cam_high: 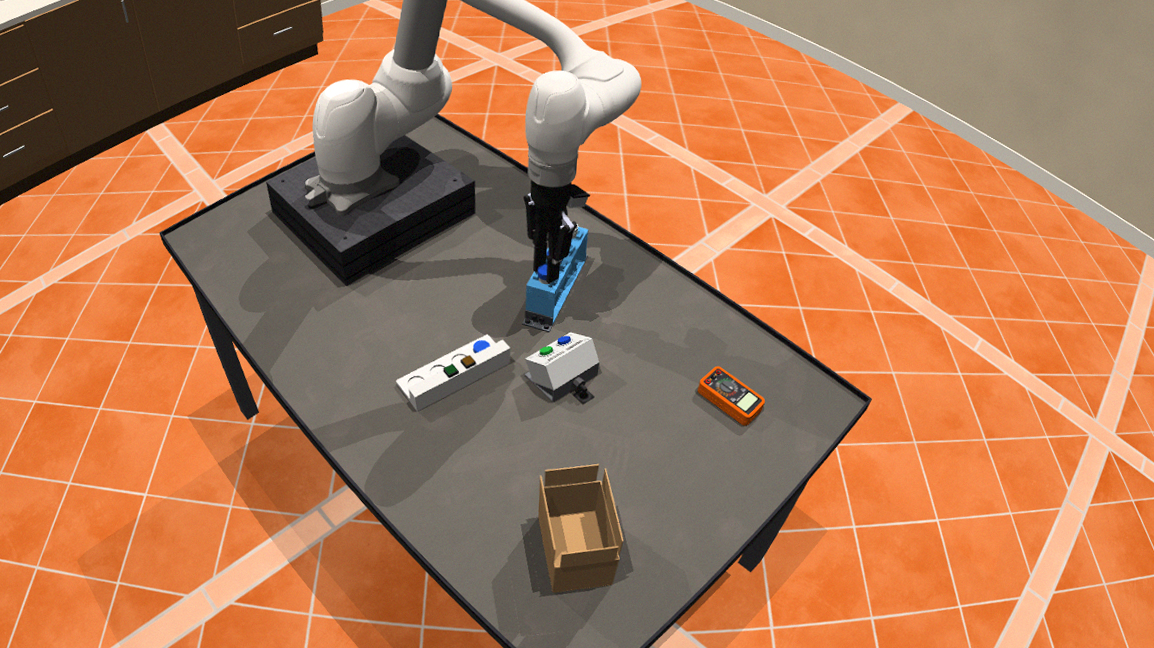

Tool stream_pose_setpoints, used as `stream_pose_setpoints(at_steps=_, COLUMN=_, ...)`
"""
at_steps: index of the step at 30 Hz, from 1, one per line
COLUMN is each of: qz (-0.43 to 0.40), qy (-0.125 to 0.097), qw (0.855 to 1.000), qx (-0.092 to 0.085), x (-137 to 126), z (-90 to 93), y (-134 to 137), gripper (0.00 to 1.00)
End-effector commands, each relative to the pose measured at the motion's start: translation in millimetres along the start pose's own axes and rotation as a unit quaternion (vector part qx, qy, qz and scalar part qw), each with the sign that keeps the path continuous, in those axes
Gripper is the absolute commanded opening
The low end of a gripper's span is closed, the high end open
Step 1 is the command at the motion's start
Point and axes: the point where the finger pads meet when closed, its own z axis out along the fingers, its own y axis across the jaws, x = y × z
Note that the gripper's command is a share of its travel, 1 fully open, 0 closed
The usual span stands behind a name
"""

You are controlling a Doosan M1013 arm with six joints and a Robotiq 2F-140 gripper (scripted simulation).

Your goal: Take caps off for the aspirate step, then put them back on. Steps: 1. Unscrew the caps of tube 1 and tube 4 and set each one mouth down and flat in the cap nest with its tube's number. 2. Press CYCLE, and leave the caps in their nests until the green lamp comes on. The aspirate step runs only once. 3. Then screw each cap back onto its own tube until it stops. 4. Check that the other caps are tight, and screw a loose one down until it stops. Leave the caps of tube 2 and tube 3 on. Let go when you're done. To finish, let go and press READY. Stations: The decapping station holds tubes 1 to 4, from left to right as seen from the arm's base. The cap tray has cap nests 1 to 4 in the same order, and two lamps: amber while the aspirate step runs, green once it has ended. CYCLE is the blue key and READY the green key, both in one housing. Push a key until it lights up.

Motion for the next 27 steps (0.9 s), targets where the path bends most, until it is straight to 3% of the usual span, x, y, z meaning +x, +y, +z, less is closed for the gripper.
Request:
stream_pose_setpoints(at_steps=1, qz=-0.049, qy=0.000, qw=0.999, qx=-0.001, x=0.3, z=-0.8, y=0.5, gripper=0.30)
stream_pose_setpoints(at_steps=7, qz=-0.198, qy=0.000, qw=0.980, qx=-0.001, x=0.3, z=-0.9, y=0.5, gripper=0.30)
stream_pose_setpoints(at_steps=13, qz=-0.342, qy=0.000, qw=0.940, qx=-0.001, x=0.3, z=-1.1, y=0.5, gripper=0.30)
stream_pose_setpoints(at_steps=15, qz=-0.342, qy=0.000, qw=0.940, qx=-0.001, x=0.3, z=-1.1, y=0.5, gripper=0.30)
stream_pose_setpoints(at_steps=22, qz=-0.499, qy=0.000, qw=0.867, qx=-0.001, x=0.3, z=-1.2, y=0.5, gripper=0.30)
stream_pose_setpoints(at_steps=27, qz=-0.499, qy=0.000, qw=0.867, qx=-0.001, x=0.3, z=-1.3, y=0.5, gripper=0.30)
